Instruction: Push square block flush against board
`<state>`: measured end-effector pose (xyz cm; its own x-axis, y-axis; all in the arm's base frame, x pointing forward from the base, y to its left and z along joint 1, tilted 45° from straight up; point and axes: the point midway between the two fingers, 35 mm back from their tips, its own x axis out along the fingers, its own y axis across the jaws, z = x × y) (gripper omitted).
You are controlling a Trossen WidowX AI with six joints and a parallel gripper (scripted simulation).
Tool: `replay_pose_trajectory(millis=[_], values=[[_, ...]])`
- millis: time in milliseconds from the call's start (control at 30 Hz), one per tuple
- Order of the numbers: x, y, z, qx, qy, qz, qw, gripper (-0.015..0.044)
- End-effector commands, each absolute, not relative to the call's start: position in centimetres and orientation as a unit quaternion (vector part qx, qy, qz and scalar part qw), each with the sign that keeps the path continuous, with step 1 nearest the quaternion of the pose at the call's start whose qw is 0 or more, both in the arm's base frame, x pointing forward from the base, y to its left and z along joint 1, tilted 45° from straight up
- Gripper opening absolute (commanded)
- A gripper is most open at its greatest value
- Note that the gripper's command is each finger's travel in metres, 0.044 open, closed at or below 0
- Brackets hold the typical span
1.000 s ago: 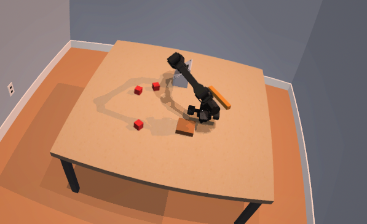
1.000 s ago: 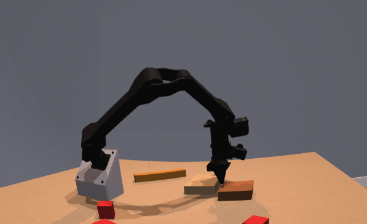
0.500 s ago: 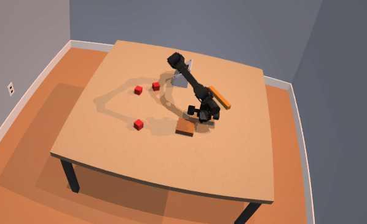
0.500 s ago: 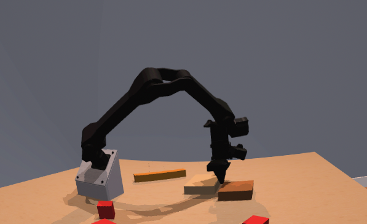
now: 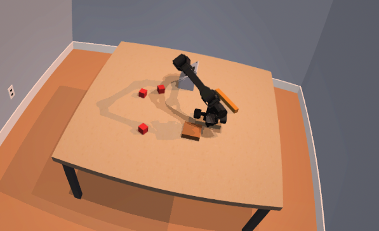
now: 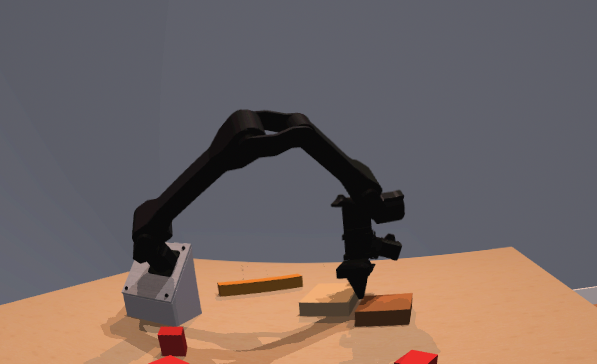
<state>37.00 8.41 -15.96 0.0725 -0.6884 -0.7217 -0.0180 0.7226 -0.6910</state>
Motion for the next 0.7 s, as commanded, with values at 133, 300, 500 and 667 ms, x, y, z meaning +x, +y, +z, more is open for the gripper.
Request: replay_pose_trajectory(millis=[133, 300, 500, 667], values=[[36.7, 8.0, -16.5, -0.280, 0.644, -0.250, 0.667, 0.0000], [37.5, 8.1, -16.5, -0.280, 0.643, -0.250, 0.667, 0.0000], [38.5, 8.2, -16.5, -0.280, 0.643, -0.250, 0.667, 0.0000], [39.3, 8.2, -16.4, -0.280, 0.643, -0.250, 0.667, 0.0000]])
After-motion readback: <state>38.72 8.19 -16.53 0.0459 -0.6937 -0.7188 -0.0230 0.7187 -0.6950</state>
